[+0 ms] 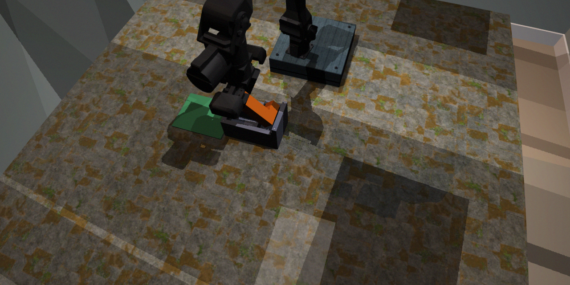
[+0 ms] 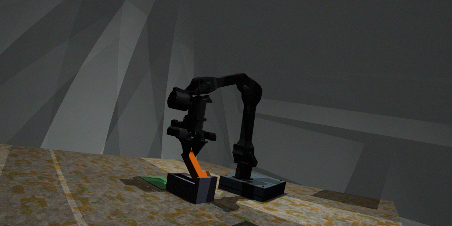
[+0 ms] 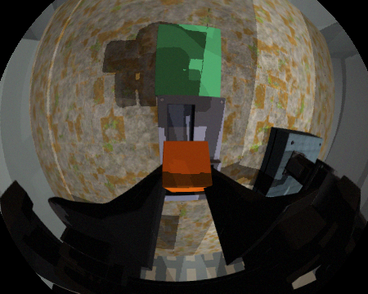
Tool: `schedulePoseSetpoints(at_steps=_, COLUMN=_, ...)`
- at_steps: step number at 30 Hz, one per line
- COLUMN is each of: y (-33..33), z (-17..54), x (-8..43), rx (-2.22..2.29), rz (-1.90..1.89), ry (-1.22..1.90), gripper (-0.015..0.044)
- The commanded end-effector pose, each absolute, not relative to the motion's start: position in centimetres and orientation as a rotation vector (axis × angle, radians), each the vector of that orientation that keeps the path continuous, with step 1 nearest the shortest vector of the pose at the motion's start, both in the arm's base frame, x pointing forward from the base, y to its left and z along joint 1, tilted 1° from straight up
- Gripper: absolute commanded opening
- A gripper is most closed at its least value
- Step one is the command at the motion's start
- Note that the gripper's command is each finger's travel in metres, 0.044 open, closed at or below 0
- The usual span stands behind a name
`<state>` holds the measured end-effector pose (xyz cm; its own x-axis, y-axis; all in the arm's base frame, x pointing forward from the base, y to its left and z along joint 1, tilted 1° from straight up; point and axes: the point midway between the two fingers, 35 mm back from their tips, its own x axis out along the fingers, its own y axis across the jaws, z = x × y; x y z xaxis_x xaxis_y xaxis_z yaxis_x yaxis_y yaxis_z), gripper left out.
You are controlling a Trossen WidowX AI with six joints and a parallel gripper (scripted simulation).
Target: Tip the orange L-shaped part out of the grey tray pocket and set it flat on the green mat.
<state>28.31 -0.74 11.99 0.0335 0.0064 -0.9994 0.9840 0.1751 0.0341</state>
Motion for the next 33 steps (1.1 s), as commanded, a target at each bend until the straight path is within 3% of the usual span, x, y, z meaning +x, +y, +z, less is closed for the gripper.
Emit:
schedulePoseSetpoints(at_steps=1, y=-0.7, z=12.8, x=28.4, rx=1.106, rz=-1.043, ry=1.259, gripper=0.0000)
schedulePoseSetpoints(at_steps=21, y=-0.9, z=14.6, x=28.3, rx=1.106, rz=-1.043, ry=1.259, gripper=0.0000)
schedulePoseSetpoints(at_steps=33, y=-5.7, z=14.2, x=28.7, rx=1.103, rz=-1.045, ry=1.256, gripper=0.0000)
